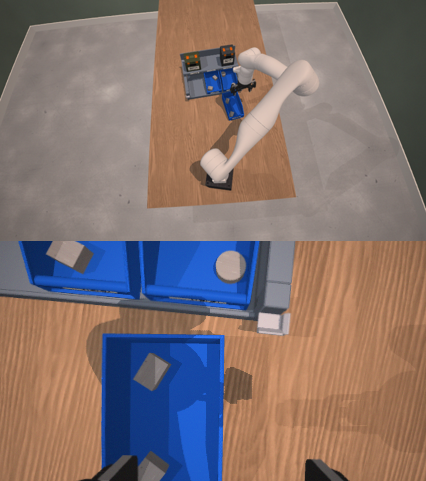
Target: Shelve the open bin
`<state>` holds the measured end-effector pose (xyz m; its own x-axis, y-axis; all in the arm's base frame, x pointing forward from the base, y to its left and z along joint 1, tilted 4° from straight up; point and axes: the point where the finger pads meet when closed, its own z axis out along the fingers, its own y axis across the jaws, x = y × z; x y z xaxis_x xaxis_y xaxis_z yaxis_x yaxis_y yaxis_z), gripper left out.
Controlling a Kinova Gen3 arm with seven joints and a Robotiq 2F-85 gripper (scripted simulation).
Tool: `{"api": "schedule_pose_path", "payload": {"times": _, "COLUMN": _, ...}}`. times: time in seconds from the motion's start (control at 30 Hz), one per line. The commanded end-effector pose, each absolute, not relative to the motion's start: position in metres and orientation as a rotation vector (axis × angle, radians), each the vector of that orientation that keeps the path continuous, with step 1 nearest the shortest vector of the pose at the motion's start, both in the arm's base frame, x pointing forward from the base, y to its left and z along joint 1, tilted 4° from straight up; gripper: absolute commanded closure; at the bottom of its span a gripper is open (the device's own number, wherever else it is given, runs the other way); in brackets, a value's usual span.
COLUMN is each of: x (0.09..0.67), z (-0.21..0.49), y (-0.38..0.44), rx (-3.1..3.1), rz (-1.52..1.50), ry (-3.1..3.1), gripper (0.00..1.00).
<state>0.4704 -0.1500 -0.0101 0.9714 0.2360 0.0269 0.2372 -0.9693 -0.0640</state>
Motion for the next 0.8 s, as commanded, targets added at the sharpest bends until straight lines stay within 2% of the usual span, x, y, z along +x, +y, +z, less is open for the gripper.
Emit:
{"api": "schedule_pose_path", "payload": {"times": 0.0, "x": 0.471, "z": -0.0093, "y": -0.1503, "rx": -3.054, "rz": -0.032, "ry": -0.367, "gripper": 0.0}}
{"api": "schedule_pose_path", "payload": {"times": 0.13, "x": 0.471, "z": -0.0093, "y": -0.1503, "rx": -3.054, "rz": -0.032, "ry": -0.367, "gripper": 0.0}}
{"api": "schedule_pose_path", "payload": {"times": 0.17, "x": 0.471, "z": -0.0093, "y": -0.1503, "rx": -3.054, "rz": -0.032, "ry": -0.367, "gripper": 0.65}}
{"api": "schedule_pose_path", "payload": {"times": 0.77, "x": 0.471, "z": -0.0093, "y": -0.1503, "rx": -3.054, "rz": -0.032, "ry": -0.367, "gripper": 0.65}}
